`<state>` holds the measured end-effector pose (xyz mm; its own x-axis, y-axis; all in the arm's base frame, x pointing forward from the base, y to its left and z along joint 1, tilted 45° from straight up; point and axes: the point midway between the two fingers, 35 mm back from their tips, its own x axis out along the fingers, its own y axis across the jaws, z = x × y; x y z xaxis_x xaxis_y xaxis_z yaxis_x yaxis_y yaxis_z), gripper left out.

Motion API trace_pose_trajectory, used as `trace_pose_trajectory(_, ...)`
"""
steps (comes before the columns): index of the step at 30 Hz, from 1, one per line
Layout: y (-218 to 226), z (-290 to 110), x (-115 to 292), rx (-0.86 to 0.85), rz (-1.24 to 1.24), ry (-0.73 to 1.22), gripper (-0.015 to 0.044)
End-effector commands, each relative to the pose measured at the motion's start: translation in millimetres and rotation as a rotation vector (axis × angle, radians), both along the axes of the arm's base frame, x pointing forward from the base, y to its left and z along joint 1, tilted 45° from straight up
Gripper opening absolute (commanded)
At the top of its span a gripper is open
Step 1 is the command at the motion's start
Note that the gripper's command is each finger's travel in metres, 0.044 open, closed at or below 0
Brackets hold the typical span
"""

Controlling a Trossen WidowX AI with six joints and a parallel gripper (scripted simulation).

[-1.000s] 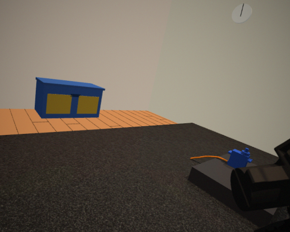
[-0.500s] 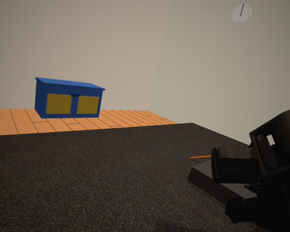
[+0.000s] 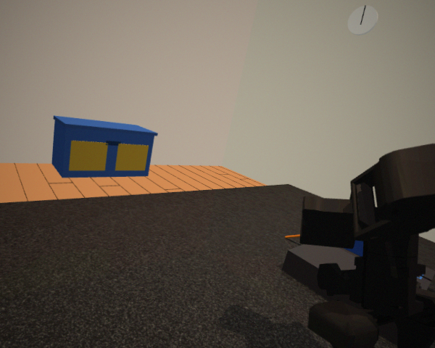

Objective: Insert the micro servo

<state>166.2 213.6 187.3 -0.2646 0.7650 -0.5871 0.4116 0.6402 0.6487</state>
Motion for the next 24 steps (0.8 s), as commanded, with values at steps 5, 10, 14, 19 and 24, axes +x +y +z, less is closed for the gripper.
trace_pose_trajectory(5,-16,-10,29,-0.071,-0.167,0.124,0.0440)
trace_pose_trajectory(10,-28,-17,48,-0.119,-0.286,0.219,0.0440)
trace_pose_trajectory(14,-40,-23,63,-0.154,-0.380,0.293,0.0440)
trace_pose_trajectory(19,-55,-31,80,-0.194,-0.507,0.405,0.0440)
trace_pose_trajectory(24,-72,-40,95,-0.228,-0.624,0.504,0.0440)
